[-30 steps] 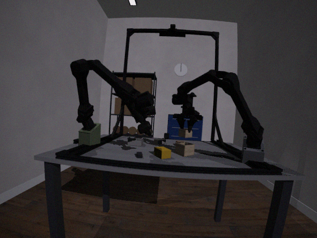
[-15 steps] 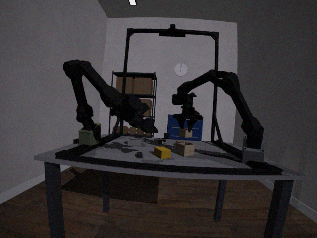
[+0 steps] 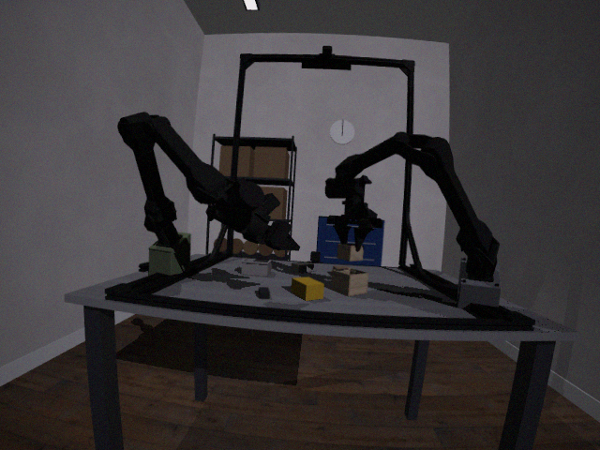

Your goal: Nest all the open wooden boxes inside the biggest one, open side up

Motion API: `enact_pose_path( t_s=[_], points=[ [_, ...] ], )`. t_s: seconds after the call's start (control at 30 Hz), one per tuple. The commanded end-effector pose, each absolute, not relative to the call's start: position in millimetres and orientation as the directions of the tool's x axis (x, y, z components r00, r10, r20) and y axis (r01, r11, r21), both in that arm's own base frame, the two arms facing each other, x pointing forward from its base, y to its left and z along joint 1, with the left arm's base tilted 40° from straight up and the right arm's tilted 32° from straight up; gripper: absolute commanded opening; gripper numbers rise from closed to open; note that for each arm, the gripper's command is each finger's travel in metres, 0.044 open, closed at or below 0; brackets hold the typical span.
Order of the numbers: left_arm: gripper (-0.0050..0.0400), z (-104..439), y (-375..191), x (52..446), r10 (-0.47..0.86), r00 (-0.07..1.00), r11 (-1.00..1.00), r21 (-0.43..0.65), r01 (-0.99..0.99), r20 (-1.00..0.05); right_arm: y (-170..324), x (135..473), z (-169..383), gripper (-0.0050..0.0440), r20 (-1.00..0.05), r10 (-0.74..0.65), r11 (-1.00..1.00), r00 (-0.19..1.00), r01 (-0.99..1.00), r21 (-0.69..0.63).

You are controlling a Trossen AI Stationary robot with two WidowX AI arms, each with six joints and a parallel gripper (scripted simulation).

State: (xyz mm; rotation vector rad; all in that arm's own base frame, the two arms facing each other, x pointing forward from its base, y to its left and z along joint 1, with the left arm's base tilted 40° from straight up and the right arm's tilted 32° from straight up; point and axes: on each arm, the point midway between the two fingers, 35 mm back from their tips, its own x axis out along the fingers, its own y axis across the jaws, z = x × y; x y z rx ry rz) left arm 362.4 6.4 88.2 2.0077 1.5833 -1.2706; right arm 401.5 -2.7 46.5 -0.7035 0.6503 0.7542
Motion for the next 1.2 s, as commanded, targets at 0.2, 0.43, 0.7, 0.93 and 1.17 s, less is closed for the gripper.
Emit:
enact_pose_path(
  t_s=[0.2,0.43,0.7,0.93,1.17],
  points=[
    [0.0000,76.3,15.7,360.4,0.638,0.000,-0.356,-0.295,0.886,-0.770,-2.5,400.8,46.4,0.0400,-0.733,0.381,0.528,0.563,-0.784,-0.327],
    [0.0000,71.4,19.7,360.4,0.638,0.000,-0.356,-0.295,0.886,-0.770,-2.5,400.8,46.4,0.0400,-0.733,0.381,0.528,0.563,-0.784,-0.327],
    [0.0000,63.8,26.1,360.4,0.638,0.000,-0.356,-0.295,0.886,-0.770,-2.5,400.8,46.4,0.0400,-0.733,0.381,0.528,0.563,-0.784,-0.327],
    [0.0000,59.2,29.9,360.4,0.638,0.000,-0.356,-0.295,0.886,-0.770,-2.5,400.8,46.4,0.0400,-0.733,0.381,0.528,0.563,-0.784,-0.327],
    [0.0000,59.3,28.6,357.5,0.638,0.000,-0.356,-0.295,0.886,-0.770,-2.5,400.8,46.4,0.0400,-0.733,0.381,0.528,0.563,-0.784,-0.327]
  ],
)
